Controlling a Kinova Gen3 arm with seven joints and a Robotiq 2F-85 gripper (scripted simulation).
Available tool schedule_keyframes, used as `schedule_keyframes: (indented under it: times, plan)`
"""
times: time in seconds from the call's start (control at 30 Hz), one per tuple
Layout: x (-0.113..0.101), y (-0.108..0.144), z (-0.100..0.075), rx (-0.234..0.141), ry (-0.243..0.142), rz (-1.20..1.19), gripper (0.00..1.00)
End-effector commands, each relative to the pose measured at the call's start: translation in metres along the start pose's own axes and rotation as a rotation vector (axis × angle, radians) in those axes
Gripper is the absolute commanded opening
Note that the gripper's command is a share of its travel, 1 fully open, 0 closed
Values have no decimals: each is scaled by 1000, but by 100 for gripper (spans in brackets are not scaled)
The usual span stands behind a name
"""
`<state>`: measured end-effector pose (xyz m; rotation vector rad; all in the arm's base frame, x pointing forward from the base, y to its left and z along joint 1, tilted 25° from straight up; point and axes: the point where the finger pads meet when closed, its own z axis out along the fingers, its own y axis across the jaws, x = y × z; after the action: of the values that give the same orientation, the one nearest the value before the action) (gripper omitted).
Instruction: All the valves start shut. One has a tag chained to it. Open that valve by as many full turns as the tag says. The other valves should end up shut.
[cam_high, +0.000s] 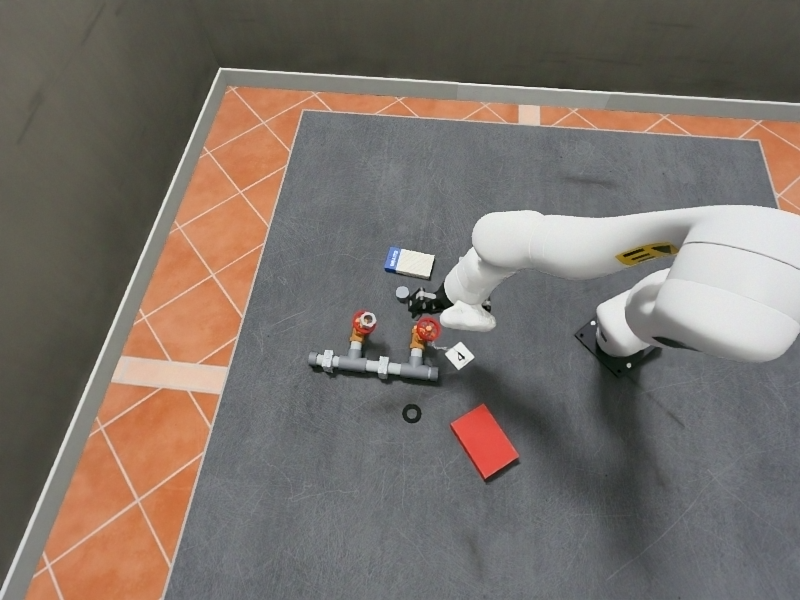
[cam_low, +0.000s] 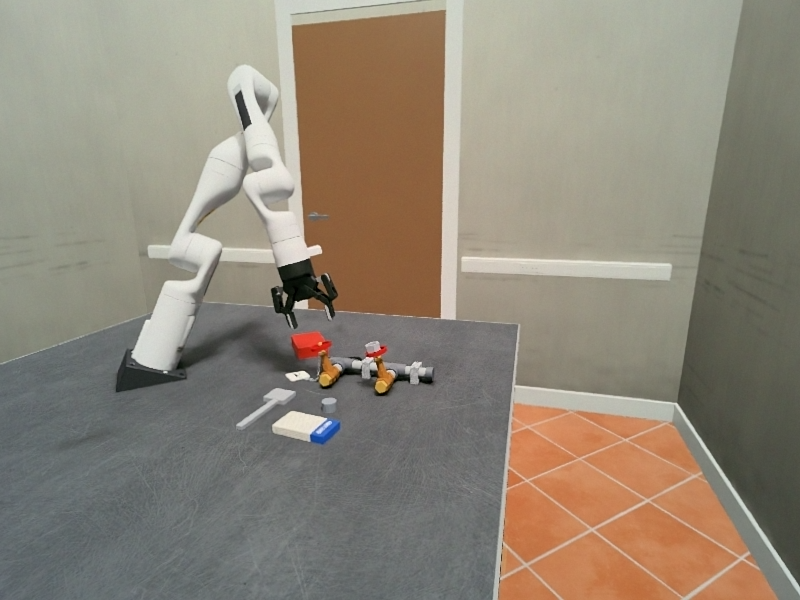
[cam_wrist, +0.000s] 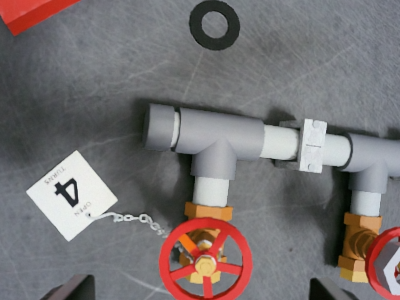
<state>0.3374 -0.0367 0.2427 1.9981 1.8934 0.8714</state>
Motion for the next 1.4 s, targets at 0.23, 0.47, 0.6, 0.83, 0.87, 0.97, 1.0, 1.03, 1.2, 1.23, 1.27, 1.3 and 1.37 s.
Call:
schedule_keyframes:
  times: [0.23, 0.47, 0.6, 0.83, 0.87, 0.97, 1.0, 1.03, 1.2, 1.23, 1.27, 1.3, 1.37]
  plan:
    - [0, 1, 13, -1, -1, 0, 100]
    - [0, 1, 25, -1, -1, 0, 100]
    - [0, 1, 37, -1, -1, 0, 100]
    - [1, 2, 52, -1, -1, -1, 100]
    - [1, 2, 53, -1, -1, -1, 100]
    - [1, 2, 55, -1, -1, -1, 100]
    - [1, 2, 56, -1, -1, -1, 100]
    - [1, 2, 57, -1, -1, -1, 100]
    - [1, 2, 59, -1, -1, -1, 100]
    - [1, 2, 60, -1, -1, -1, 100]
    - [1, 2, 60, -1, -1, -1, 100]
    - [1, 2, 60, -1, -1, -1, 100]
    - [1, 2, 60, -1, -1, -1, 100]
